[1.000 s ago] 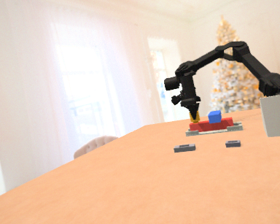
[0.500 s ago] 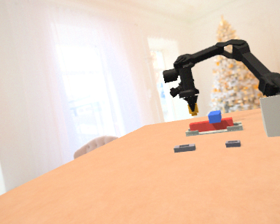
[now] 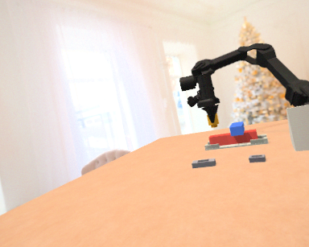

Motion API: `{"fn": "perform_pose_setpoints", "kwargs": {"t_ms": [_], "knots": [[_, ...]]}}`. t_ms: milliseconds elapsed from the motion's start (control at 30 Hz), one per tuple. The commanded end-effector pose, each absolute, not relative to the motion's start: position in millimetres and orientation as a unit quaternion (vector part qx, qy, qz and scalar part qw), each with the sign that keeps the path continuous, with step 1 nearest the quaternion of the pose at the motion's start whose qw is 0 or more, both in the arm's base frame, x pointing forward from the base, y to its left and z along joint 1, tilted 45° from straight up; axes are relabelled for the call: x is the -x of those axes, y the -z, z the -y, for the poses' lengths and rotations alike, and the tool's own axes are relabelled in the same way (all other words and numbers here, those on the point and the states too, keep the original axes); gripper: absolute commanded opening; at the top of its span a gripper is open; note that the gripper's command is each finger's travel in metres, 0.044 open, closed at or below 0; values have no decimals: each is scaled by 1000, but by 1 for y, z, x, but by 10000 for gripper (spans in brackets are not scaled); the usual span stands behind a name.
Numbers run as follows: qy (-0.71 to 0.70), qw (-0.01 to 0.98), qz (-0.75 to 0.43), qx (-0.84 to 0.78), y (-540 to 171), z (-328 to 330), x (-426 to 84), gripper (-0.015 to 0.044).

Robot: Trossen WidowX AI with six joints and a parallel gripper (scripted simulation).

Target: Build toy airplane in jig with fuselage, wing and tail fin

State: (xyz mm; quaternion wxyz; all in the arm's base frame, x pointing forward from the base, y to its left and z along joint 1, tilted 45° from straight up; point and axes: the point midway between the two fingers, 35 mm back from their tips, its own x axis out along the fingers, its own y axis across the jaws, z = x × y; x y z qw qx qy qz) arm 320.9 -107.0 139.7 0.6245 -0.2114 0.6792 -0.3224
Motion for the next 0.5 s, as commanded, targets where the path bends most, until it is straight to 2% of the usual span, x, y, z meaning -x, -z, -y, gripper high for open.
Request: {"fn": "perform_pose_setpoints", "kwargs": {"t_ms": [0,467], "knots": [[323,625,-679,209,-139,107,-321,65],[323,625,-679,209,-138,106,-321,65]]}}
